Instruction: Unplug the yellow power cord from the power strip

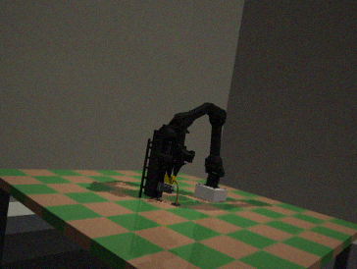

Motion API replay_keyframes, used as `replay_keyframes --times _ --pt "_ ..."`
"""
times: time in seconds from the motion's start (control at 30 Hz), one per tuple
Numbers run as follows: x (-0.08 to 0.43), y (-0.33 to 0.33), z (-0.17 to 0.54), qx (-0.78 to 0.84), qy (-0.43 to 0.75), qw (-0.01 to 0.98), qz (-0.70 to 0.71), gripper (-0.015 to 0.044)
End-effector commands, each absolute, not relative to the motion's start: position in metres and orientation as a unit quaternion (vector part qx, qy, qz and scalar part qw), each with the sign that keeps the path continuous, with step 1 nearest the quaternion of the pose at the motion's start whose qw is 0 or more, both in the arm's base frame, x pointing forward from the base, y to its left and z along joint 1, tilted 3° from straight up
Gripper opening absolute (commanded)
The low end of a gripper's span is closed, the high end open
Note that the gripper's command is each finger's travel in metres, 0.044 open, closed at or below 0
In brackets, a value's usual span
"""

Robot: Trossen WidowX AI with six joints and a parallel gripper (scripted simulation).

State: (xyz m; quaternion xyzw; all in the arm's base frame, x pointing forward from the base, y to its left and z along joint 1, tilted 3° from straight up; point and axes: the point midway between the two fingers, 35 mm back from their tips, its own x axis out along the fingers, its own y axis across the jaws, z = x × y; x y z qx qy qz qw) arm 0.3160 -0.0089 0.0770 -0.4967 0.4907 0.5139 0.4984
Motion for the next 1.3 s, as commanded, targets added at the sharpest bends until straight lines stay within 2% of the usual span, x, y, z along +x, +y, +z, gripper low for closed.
replay_keyframes --times 0.0,0.13,0.23,0.53,0.57,1.27 --pt "0.314 -0.010 0.071 -0.497 0.493 0.495 0.516 0.0160" --pt "0.314 -0.010 0.071 -0.497 0.493 0.495 0.516 0.0160" --pt "0.315 -0.009 0.073 -0.496 0.491 0.498 0.515 0.0081" --pt "0.315 -0.009 0.073 -0.496 0.491 0.498 0.515 0.0021" --pt "0.315 -0.009 0.073 -0.496 0.491 0.498 0.515 0.0000" --pt "0.316 0.023 0.074 -0.495 0.491 0.497 0.516 0.0000"
